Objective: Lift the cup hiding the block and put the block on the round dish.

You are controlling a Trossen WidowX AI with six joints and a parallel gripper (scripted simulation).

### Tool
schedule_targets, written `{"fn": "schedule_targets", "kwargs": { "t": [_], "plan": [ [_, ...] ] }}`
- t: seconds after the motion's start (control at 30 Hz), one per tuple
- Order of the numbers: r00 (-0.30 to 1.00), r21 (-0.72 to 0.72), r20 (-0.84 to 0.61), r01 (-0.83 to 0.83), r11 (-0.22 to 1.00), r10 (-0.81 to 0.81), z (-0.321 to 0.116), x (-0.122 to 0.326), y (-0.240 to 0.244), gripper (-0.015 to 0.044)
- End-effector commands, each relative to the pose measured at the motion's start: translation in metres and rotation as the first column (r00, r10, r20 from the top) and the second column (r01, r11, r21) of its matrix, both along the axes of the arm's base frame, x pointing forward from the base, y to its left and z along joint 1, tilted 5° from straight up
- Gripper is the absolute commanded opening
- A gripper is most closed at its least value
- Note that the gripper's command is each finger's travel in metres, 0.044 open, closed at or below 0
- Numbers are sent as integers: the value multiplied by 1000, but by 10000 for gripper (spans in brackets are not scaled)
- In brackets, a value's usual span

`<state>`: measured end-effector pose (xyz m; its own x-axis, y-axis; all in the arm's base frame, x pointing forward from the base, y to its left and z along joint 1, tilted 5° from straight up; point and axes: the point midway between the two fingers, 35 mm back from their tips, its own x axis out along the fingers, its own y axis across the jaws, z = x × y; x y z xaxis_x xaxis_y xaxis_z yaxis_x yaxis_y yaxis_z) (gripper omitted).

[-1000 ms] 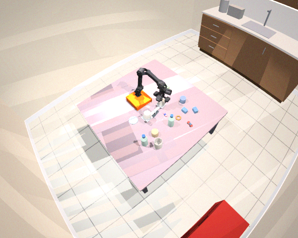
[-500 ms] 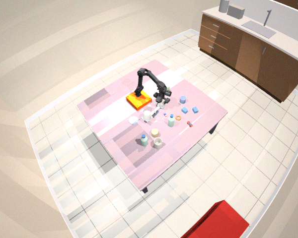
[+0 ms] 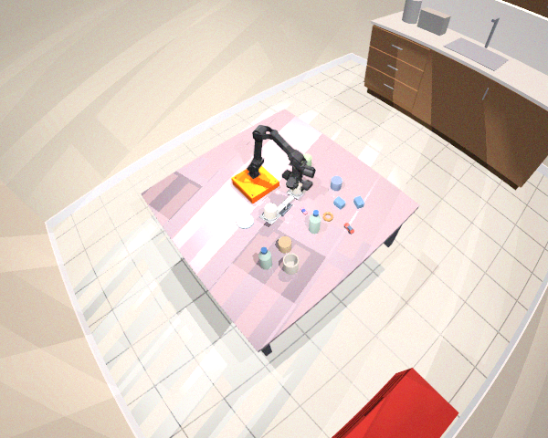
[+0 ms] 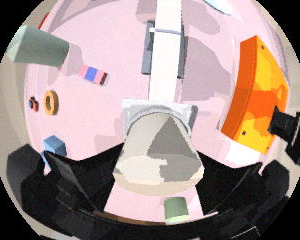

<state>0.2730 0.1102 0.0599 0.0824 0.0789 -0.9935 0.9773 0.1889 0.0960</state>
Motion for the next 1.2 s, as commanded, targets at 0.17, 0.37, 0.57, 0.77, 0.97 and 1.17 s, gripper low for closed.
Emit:
{"fn": "schedule_targets", "kwargs": {
  "t": [0.17, 0.37, 0.57, 0.77, 0.97, 1.17],
  "plan": [
    [1000, -5, 1, 3, 1000, -3, 10, 2, -1, 0],
    [1000, -5, 1, 3, 1000, -3, 18, 3, -1, 0],
    [1000, -5, 1, 3, 1000, -3, 25, 3, -1, 0],
    [1000, -5, 1, 3, 1000, -3, 33, 4, -1, 0],
    [1000, -5, 1, 3, 1000, -3, 40, 4, -1, 0],
    [1000, -5, 2, 3, 1000, -3, 48, 4, -2, 0]
  ]
}}
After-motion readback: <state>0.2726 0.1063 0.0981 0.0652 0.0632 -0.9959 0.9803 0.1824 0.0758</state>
